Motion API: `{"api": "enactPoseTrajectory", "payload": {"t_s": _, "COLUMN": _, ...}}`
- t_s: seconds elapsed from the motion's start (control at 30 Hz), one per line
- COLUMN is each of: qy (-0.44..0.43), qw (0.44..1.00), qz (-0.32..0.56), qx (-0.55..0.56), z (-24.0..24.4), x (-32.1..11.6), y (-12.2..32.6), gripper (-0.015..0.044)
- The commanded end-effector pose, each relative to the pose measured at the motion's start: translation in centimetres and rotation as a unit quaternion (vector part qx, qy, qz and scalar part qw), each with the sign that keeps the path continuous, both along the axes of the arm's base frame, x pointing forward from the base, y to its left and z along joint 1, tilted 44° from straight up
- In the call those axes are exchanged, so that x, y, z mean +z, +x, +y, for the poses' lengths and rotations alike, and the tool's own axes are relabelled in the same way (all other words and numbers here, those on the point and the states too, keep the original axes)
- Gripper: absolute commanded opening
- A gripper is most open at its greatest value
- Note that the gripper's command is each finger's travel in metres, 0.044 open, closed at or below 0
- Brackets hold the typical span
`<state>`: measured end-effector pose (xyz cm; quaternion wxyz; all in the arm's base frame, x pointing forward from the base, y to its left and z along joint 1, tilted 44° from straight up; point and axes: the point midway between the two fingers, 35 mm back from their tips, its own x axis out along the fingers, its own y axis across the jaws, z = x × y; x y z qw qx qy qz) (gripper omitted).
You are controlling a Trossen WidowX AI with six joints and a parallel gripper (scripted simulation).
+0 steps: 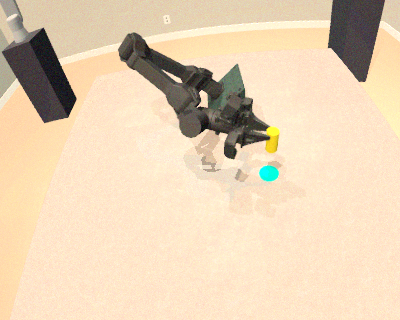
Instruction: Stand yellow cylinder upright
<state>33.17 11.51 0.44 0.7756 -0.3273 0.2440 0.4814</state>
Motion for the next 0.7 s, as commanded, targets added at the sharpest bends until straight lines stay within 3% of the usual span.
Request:
{"api": "enactPoseTrajectory", "payload": {"t_s": 0.0, "qy": 0.001, "qw": 1.000, "qz": -0.002, "qx": 0.003, "z": 0.0, "x": 0.0, "y": -0.1, "gripper": 0.0105}}
{"api": "enactPoseTrajectory", "payload": {"t_s": 0.33, "qy": 0.001, "qw": 1.000, "qz": -0.001, "qx": 0.003, "z": 0.0, "x": -0.1, "y": -0.1, "gripper": 0.0105}}
{"api": "enactPoseTrajectory", "payload": {"t_s": 0.67, "qy": -0.002, "qw": 1.000, "qz": 0.002, "qx": 0.001, "z": -3.3, "x": -3.4, "y": 0.1, "gripper": 0.0105}}
